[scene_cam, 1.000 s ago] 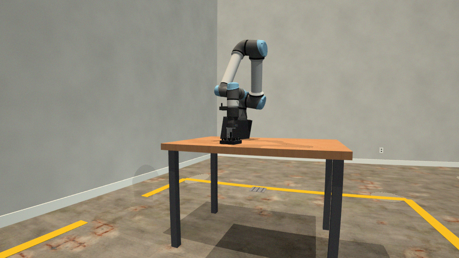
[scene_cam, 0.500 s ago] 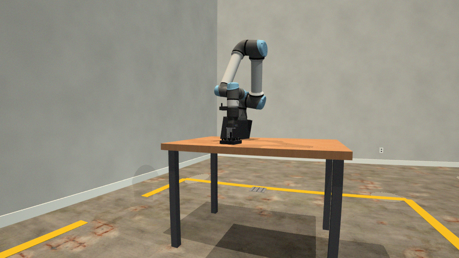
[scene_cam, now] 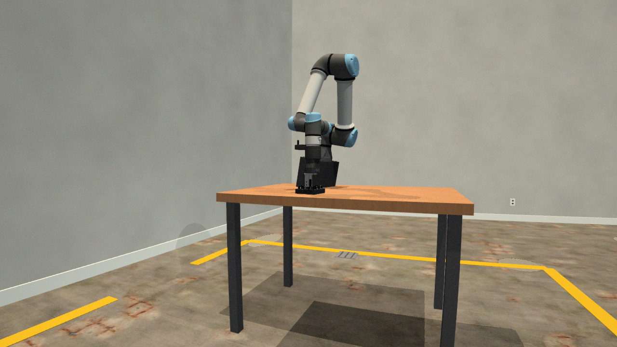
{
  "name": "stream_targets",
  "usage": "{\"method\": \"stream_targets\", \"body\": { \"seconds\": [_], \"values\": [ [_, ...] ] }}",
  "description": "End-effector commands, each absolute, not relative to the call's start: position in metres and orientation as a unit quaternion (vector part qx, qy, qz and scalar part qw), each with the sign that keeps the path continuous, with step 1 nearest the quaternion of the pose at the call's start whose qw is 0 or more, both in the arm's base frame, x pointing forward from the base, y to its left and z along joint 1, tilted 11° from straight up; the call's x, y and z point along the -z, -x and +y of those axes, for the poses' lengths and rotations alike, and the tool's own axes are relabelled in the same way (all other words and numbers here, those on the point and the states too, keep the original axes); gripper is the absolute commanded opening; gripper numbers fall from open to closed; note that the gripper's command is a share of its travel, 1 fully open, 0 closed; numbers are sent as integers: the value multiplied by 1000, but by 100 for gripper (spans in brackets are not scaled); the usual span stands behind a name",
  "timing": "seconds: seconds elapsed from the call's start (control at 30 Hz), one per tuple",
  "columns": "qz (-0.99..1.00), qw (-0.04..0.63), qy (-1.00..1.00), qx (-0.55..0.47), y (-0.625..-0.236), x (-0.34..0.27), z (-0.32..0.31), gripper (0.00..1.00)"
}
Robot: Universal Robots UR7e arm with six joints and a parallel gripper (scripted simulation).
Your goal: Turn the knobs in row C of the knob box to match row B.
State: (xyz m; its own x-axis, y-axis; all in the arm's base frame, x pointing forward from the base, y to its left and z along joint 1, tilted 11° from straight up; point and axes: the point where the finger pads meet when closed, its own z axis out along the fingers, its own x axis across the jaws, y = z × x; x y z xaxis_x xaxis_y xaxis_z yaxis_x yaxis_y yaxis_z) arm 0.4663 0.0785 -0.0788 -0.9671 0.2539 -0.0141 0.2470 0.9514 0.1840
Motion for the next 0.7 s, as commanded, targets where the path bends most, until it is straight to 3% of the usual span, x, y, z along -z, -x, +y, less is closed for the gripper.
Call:
{"method": "stream_targets", "body": {
  "seconds": [0.0,0.67],
  "values": [
    [988,20,-127,-91,-467,82,79,46],
    [988,20,-127,-91,-467,85,80,46]
  ]
}}
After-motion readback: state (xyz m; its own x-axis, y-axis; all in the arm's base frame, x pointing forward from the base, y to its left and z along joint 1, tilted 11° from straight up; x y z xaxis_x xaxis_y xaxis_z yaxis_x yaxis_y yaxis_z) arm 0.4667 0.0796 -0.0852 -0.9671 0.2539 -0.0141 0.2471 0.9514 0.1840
